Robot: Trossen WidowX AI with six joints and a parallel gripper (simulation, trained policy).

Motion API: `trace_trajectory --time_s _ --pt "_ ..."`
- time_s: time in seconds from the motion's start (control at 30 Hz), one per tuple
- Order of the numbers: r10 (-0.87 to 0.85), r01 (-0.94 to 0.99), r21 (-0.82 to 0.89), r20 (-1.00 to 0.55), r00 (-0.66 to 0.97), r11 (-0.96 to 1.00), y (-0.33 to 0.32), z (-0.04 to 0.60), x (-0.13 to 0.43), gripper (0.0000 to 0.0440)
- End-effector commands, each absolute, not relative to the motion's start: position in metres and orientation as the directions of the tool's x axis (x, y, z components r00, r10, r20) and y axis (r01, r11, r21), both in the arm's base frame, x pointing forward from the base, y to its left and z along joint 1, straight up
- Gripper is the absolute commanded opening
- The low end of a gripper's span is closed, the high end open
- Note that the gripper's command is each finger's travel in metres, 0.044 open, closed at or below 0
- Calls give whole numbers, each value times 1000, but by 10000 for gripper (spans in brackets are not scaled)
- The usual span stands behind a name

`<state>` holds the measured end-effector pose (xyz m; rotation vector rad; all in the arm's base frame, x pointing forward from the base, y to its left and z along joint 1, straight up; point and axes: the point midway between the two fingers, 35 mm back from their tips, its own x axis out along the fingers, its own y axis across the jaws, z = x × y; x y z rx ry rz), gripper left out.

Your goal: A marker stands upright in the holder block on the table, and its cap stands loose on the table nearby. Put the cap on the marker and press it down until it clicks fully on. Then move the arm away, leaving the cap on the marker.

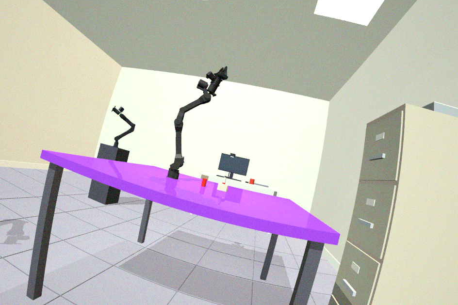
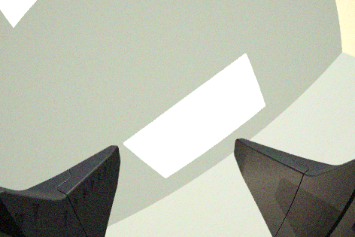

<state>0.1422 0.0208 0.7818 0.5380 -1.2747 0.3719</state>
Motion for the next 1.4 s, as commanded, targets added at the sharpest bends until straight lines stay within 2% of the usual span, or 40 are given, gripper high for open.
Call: trace_trajectory --time_s 0.0,1.37 --pt "-26 -560 190 957 288 806 21 781 140 318" --pt "142 -610 433 727 671 664 58 728 188 322"
